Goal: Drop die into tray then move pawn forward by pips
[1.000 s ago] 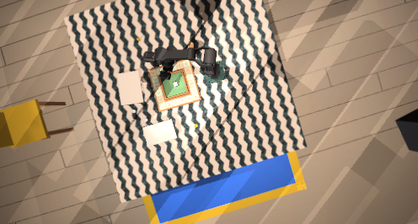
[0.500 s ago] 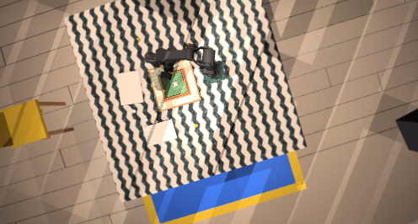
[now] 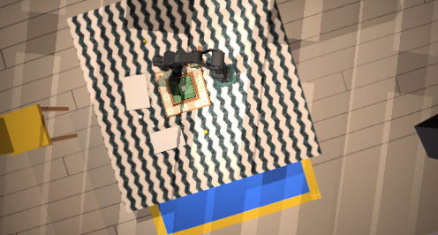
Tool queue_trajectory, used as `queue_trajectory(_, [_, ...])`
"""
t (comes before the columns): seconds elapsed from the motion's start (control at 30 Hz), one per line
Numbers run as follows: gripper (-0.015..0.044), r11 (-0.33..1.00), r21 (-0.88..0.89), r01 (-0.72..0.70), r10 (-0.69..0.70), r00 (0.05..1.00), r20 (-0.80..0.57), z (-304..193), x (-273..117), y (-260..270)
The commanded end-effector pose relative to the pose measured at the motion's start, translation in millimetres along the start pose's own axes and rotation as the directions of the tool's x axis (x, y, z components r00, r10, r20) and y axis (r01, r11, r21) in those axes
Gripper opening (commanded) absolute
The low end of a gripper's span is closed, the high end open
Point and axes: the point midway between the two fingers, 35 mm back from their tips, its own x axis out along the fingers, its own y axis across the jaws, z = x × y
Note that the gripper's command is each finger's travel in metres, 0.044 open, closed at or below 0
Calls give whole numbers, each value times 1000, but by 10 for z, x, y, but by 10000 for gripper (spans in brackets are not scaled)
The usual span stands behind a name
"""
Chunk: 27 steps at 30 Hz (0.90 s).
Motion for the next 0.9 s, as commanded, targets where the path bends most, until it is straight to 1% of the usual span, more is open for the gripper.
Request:
queue_trajectory(0.0, [236,1000,0,0,0,1000,1,0,-4,-1])
queue_trajectory(0.07, [289,1000,-1,1,-1,1000,-1,8,-84,1])
queue_trajectory(0.17, [368,1000,-4,6,-6,1000,-10,13,-419,4])
queue_trajectory(0.27, [440,1000,-5,7,-7,1000,-12,7,-502,4])
queue_trajectory(0.37, [440,1000,-5,7,-7,1000,-12,14,-541,5])
queue_trajectory(0.43, [440,999,-45,6,-6,1000,-12,-64,-611,82])
queue_trajectory(0.57, [440,962,-275,-3,-2,1000,-17,-583,-982,421])
queue_trajectory(0.7, [440,874,-485,-11,-1,1000,-23,-1154,-1275,553])
queue_trajectory(0.8, [440,851,-524,-12,0,1000,-24,-1268,-1323,555])
queue_trajectory(0.83, [440,900,-437,-10,3,1000,-16,-1009,-1222,554])
queue_trajectory(0.87, [440,900,-437,-10,3,1000,-16,-1009,-1222,554])
